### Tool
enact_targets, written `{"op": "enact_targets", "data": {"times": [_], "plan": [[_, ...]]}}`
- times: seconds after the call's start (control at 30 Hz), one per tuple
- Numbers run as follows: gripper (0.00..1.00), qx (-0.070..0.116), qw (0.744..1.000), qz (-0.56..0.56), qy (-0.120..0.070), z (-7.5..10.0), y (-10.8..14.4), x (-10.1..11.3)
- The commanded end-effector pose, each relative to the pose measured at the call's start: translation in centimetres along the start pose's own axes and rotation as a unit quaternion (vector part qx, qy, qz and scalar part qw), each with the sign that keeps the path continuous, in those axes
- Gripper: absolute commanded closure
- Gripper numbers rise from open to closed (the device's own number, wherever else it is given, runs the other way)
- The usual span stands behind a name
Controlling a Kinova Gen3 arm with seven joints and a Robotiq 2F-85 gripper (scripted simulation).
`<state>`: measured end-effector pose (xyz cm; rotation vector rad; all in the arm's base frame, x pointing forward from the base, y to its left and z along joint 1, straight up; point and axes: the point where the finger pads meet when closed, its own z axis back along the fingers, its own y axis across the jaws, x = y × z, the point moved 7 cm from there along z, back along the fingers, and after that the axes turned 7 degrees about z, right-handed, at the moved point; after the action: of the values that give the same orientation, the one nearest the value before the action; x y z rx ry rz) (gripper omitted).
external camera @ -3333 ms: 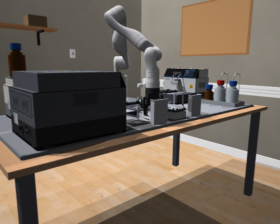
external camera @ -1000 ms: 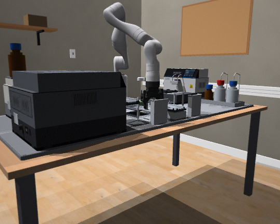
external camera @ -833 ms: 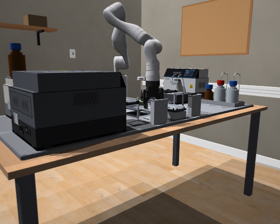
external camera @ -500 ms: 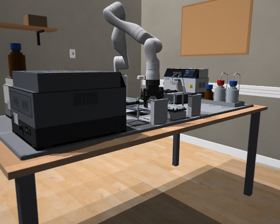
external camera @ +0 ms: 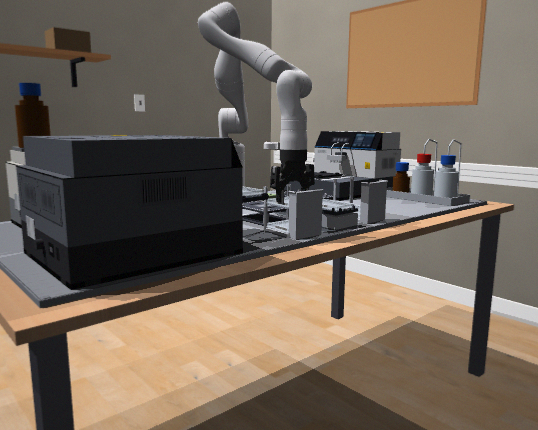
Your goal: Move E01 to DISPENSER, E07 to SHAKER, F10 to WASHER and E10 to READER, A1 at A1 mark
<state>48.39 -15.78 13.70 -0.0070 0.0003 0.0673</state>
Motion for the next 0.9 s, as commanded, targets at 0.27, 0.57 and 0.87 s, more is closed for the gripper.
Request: {"op": "enact_targets", "data": {"times": [0.27,0.57,0.87], "plan": [[0.06,0.0,1.0,0.0,-0.001,0.6,0.0,0.0],[0.06,0.0,1.0,0.0,-0.001,1.2,0.0,0.0],[0.06,0.0,1.0,0.0,-0.001,1.7,0.0,0.0]]}}
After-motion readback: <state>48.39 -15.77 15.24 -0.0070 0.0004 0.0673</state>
